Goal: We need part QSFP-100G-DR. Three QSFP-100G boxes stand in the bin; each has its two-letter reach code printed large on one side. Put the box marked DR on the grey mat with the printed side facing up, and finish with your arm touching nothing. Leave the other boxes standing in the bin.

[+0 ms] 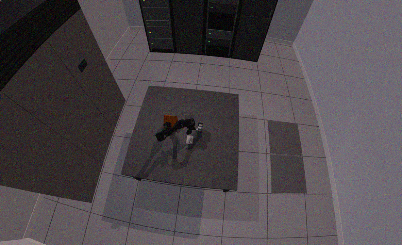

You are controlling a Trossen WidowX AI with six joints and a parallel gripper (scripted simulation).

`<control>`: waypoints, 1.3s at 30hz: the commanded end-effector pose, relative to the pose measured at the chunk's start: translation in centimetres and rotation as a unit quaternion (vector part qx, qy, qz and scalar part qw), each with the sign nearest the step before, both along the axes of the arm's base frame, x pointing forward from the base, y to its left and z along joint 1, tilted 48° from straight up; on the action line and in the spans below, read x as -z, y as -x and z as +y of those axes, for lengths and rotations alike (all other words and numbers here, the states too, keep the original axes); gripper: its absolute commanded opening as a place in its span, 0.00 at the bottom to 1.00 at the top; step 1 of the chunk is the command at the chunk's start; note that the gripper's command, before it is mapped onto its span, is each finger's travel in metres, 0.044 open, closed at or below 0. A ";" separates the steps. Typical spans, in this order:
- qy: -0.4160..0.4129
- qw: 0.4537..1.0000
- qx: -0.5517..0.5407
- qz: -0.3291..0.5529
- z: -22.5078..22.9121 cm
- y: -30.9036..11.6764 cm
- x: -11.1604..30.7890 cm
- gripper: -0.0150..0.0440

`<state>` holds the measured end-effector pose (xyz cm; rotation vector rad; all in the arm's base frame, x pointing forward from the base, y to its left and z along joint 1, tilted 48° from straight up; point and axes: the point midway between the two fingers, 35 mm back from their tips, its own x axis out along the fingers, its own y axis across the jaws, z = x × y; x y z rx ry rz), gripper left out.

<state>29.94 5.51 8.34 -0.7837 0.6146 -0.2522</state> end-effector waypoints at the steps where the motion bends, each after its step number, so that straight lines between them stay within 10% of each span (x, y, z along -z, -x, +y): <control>1: 0.004 1.000 0.006 0.004 -0.5 0.5 0.4 0.25; 39: 0.003 1.000 0.006 0.004 0.2 0.8 -0.3 0.25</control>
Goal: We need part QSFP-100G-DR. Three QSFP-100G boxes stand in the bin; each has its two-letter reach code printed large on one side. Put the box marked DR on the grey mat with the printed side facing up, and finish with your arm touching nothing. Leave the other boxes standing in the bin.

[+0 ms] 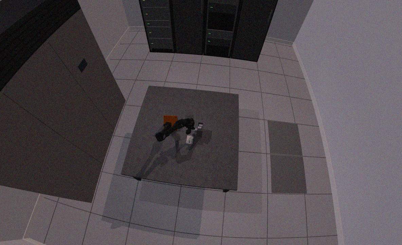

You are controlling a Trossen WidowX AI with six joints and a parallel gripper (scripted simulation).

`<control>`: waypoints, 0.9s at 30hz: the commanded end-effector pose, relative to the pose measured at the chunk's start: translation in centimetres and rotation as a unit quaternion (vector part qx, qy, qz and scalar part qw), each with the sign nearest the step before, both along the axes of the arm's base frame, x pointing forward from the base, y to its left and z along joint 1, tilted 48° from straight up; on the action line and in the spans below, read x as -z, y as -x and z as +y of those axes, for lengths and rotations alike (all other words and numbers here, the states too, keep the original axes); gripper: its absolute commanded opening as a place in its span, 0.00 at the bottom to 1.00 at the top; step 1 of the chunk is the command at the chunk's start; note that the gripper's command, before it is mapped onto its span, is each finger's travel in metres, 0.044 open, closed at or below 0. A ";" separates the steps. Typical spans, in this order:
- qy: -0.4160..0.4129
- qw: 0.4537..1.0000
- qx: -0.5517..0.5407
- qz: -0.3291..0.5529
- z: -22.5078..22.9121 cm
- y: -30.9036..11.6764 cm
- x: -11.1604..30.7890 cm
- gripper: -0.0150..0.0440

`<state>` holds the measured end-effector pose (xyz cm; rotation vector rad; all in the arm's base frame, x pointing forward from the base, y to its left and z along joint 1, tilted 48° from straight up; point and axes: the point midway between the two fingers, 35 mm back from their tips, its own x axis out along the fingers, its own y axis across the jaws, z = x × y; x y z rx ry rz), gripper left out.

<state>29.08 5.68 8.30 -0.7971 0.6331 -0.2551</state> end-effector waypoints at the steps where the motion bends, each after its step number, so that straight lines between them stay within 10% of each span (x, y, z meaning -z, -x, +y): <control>1: -0.003 1.000 0.003 -0.005 0.1 -0.1 -0.3 0.25; 27: -0.002 1.000 0.000 -0.002 0.0 1.7 -0.1 0.25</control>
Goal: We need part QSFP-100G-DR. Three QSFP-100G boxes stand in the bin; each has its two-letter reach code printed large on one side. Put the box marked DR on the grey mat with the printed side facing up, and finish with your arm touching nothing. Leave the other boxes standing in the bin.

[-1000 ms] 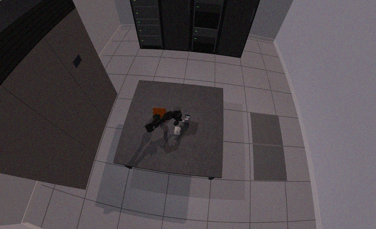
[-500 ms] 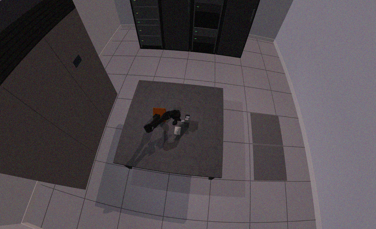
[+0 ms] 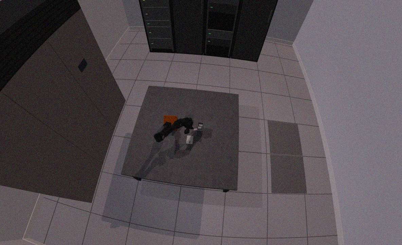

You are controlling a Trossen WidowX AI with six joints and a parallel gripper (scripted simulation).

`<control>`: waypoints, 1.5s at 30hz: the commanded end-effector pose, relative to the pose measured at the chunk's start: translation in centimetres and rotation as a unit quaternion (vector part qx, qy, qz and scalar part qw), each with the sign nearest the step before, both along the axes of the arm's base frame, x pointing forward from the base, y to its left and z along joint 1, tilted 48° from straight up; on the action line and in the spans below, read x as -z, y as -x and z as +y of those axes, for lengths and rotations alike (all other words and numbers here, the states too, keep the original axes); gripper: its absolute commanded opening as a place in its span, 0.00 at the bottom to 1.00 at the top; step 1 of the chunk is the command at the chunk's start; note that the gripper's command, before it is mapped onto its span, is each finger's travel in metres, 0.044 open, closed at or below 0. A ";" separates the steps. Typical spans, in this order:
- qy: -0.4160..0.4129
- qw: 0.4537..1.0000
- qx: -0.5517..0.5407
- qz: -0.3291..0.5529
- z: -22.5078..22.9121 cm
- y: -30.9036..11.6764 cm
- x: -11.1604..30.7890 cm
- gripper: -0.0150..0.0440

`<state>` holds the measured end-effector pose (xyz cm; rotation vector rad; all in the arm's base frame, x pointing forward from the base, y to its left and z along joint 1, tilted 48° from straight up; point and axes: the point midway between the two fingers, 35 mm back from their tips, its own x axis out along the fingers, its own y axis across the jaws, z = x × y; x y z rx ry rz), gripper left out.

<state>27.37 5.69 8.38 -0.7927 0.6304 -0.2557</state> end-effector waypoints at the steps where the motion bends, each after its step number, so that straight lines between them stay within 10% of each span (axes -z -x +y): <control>1: 0.000 1.000 0.000 0.000 0.0 0.0 0.0 0.25; 11: 0.119 0.987 -0.054 0.091 0.6 -0.4 -0.1 0.65; 45: 0.500 0.704 -0.278 0.421 2.2 -0.9 -1.8 0.66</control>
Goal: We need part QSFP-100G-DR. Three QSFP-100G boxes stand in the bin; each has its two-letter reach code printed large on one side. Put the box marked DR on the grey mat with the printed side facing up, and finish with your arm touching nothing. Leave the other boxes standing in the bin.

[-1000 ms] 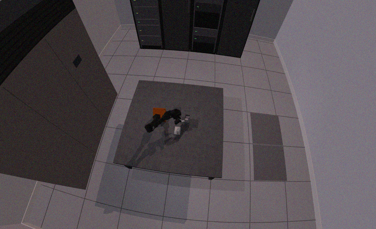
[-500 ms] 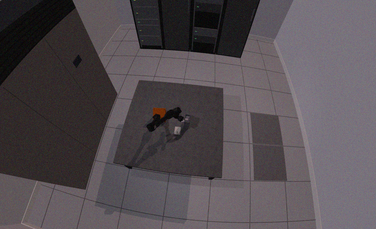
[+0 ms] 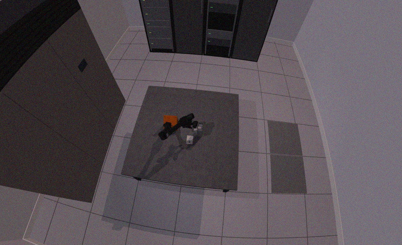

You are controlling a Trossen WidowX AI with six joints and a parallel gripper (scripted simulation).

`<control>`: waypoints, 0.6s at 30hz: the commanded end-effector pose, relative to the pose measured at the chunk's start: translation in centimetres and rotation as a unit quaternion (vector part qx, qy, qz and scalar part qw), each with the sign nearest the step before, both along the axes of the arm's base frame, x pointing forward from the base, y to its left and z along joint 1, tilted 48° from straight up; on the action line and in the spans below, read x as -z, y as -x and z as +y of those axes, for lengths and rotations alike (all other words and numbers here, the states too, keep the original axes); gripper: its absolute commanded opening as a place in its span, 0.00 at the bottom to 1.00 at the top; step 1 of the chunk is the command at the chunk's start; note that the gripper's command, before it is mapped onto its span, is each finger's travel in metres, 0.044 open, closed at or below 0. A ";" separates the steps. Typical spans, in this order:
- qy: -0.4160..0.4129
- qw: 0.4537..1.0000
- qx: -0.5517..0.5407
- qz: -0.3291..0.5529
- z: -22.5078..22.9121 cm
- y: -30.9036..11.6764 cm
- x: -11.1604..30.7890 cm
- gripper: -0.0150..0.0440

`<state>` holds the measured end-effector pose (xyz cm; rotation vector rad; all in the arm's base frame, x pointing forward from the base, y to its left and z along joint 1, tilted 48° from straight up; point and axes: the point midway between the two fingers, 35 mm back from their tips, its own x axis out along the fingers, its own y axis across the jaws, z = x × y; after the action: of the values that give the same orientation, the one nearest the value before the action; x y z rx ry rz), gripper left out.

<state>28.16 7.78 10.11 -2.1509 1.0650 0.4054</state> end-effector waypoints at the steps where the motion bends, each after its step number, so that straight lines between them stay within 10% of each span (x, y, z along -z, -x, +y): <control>1: 0.014 1.000 -0.008 0.013 0.1 -0.1 0.0 0.66; 18: 0.013 1.000 -0.008 0.014 -1.1 -1.4 1.2 0.66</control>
<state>29.46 7.05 9.54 -2.1754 1.0684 0.4158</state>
